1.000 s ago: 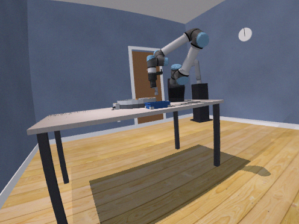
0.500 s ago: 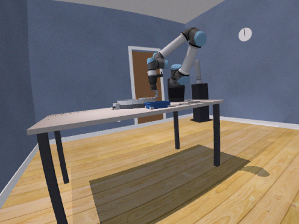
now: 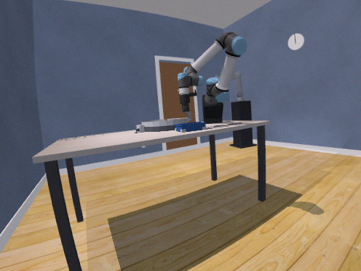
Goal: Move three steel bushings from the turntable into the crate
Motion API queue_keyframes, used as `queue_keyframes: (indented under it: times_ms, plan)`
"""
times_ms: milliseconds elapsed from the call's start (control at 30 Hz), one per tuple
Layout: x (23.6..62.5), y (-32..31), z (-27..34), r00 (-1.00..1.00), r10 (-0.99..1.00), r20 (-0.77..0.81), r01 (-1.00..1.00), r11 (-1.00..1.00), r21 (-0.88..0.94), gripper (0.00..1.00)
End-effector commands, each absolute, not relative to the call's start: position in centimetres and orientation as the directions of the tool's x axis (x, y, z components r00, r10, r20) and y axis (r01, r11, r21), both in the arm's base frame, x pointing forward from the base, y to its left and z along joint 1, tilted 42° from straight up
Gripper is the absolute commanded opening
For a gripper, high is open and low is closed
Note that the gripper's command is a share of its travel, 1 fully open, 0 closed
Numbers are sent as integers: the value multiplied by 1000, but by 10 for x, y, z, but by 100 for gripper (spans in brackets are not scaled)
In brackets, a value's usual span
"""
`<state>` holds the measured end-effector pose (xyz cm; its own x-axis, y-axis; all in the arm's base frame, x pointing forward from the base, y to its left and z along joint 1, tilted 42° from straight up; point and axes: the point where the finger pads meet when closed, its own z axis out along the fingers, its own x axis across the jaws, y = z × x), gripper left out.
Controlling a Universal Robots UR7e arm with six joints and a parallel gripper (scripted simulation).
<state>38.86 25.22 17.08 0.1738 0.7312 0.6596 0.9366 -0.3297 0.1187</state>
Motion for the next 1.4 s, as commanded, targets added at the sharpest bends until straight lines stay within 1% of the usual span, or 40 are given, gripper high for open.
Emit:
queue_keyframes:
  times_ms: [0, 1367]
  plan:
    - [392, 256, 167, 174, 732, 659, 936, -332, 121, 0]
    - [397, 266, 155, 174, 732, 659, 936, -332, 121, 0]
